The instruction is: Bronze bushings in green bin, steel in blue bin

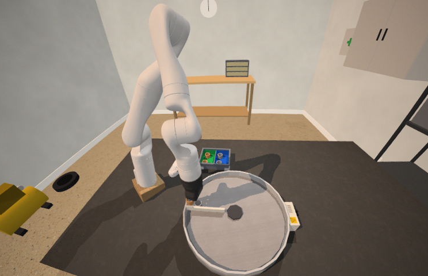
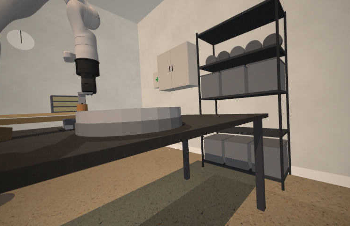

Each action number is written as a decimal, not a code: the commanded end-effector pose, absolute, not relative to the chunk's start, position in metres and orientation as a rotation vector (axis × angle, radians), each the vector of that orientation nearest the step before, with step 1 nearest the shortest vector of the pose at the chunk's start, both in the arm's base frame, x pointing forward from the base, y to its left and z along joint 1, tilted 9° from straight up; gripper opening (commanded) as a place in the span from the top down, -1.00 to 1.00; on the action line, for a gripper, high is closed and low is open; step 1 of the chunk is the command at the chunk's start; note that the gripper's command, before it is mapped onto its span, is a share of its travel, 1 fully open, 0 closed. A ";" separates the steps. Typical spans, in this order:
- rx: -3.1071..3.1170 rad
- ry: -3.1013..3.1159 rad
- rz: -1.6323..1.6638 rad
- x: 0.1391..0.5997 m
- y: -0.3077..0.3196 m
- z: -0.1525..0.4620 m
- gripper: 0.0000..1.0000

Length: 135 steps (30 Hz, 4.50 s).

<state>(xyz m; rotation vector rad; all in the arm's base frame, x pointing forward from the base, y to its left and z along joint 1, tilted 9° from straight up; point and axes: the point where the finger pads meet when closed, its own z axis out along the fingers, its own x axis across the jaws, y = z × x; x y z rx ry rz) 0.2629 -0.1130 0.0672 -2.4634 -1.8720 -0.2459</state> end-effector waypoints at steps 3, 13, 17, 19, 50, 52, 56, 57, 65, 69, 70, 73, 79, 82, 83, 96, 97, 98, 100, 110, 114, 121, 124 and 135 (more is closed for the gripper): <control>-2.465 -1.875 -0.249 0.264 -0.113 0.070 1.00; -2.465 -1.874 -0.249 0.261 -0.116 0.089 1.00; -2.465 -1.874 -0.249 0.261 -0.117 0.094 1.00; -2.465 -1.874 -0.249 0.260 -0.118 0.104 1.00; -2.413 -1.947 -0.250 0.272 -0.012 0.134 1.00; -2.413 -1.947 -0.250 0.272 -0.012 0.134 1.00; -2.392 -1.977 -0.251 0.278 0.031 0.140 1.00; -2.392 -1.977 -0.251 0.278 0.031 0.140 1.00; -2.370 -2.006 -0.252 0.283 0.074 0.146 1.00; -2.359 -2.020 -0.252 0.286 0.095 0.149 1.00; -2.359 -2.020 -0.252 0.286 0.095 0.149 1.00; -2.342 -2.042 -0.253 0.290 0.128 0.154 1.00; -2.331 -2.056 -0.253 0.293 0.149 0.157 1.00; -2.319 -2.070 -0.254 0.296 0.171 0.160 1.00; -2.314 -2.077 -0.254 0.298 0.182 0.161 1.00; -2.302 -2.092 -0.254 0.300 0.203 0.164 1.00; -2.302 -2.092 -0.254 0.300 0.203 0.164 1.00; -2.302 -2.091 -0.256 0.301 0.203 0.165 1.00; -2.302 -2.091 -0.256 0.301 0.203 0.165 1.00; -2.301 -2.091 -0.256 0.302 0.205 0.149 1.00; -2.301 -2.091 -0.256 0.303 0.207 0.139 1.00; -2.301 -2.091 -0.256 0.306 0.210 0.113 1.00; -2.301 -2.091 -0.256 0.307 0.210 0.108 1.00; -2.301 -2.091 -0.256 0.309 0.213 0.088 1.00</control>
